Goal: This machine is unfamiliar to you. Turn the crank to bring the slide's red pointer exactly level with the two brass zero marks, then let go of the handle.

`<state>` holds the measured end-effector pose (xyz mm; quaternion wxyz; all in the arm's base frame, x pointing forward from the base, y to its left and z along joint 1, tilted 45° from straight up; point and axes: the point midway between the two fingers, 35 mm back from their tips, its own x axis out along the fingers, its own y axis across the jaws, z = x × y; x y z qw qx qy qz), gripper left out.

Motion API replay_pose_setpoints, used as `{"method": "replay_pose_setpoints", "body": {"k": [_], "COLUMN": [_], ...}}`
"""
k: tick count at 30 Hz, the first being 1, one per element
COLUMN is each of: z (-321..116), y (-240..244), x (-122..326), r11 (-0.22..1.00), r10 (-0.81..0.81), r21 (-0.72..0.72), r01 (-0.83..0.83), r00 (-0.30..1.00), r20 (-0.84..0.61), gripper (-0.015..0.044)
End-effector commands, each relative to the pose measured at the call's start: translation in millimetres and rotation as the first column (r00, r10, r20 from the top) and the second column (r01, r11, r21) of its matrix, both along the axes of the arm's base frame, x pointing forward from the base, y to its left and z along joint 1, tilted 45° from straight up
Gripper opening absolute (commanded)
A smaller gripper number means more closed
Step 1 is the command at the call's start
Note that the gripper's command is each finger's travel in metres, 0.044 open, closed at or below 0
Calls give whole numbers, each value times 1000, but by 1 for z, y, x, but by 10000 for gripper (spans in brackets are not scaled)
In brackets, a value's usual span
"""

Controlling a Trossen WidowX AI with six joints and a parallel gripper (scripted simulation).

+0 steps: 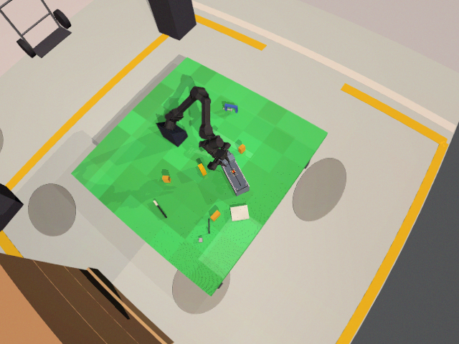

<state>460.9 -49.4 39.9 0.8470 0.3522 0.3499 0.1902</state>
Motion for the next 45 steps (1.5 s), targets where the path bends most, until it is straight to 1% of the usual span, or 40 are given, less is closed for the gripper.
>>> {"method": "replay_pose_setpoints", "body": {"k": [1, 4, 21, 38, 39, 45], "z": [0, 0, 0, 0, 0, 0], "y": [0, 0, 0, 0, 0, 0], "x": [0, 0, 0, 0, 0, 0], "r11": [1000, 1000, 1000, 1000, 1000, 1000], "r10": [0, 0, 0, 0, 0, 0], "r21": [0, 0, 1, 1, 1, 1], "r01": [0, 0, 0, 0, 0, 0], "r00": [1000, 1000, 1000, 1000, 1000, 1000], "r20": [0, 0, 0, 0, 0, 0], "gripper": [72, 0, 0, 440, 440, 282]}}
